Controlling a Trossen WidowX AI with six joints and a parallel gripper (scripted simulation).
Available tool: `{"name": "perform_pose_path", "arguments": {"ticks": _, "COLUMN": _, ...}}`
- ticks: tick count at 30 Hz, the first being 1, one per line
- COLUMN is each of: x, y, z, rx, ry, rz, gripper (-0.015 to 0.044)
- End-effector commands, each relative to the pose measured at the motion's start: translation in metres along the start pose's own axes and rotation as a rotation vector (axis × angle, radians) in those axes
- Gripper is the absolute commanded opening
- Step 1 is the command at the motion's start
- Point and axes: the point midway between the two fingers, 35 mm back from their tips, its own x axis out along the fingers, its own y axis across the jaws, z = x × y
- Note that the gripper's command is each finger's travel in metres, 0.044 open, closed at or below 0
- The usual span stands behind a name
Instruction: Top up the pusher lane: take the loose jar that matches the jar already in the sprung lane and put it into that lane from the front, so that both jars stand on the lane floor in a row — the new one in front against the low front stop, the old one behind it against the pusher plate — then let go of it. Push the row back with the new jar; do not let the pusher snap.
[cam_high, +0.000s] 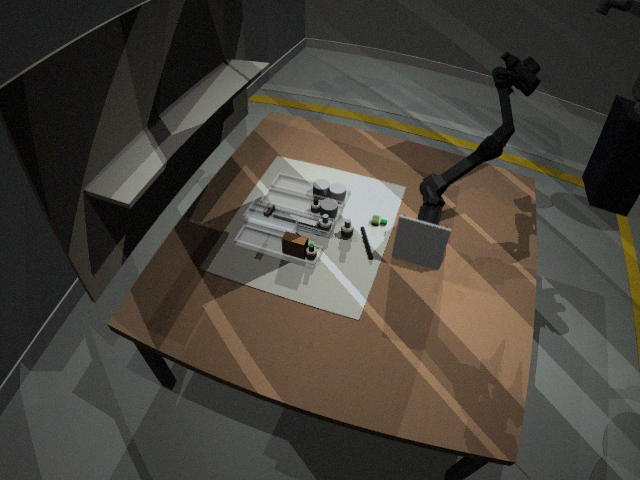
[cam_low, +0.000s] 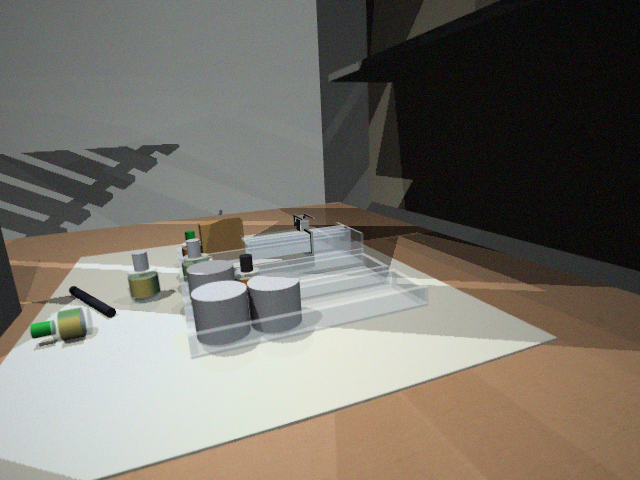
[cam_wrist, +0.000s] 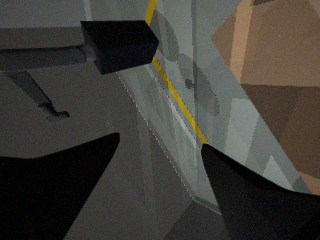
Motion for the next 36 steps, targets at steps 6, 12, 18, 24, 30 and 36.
{"name": "perform_pose_path", "arguments": {"ticks": 6, "x": 0.002, "y": -0.012, "z": -0.038, "rx": -0.052, "ry": 0.040, "rz": 0.049, "gripper": 0.0440}}
{"name": "perform_pose_path", "arguments": {"ticks": 12, "x": 0.002, "y": -0.051, "z": -0.114, "rx": -0.269, "ry": 0.145, "rz": 0.078, "gripper": 0.0440}}
{"name": "perform_pose_path", "arguments": {"ticks": 18, "x": -0.011, "y": -0.102, "z": -0.185, "rx": -0.493, "ry": 0.265, "rz": 0.106, "gripper": 0.0440}}
{"name": "perform_pose_path", "arguments": {"ticks": 24, "x": -0.029, "y": -0.154, "z": -0.238, "rx": -0.652, "ry": 0.374, "rz": 0.156, "gripper": 0.0440}}
{"name": "perform_pose_path", "arguments": {"ticks": 30, "x": -0.056, "y": -0.228, "z": -0.288, "rx": -0.889, "ry": 0.516, "rz": 0.168, "gripper": 0.0440}}
{"name": "perform_pose_path", "arguments": {"ticks": 36, "x": -0.100, "y": -0.302, "z": -0.326, "rx": -1.092, "ry": 0.710, "rz": 0.193, "gripper": 0.0440}}
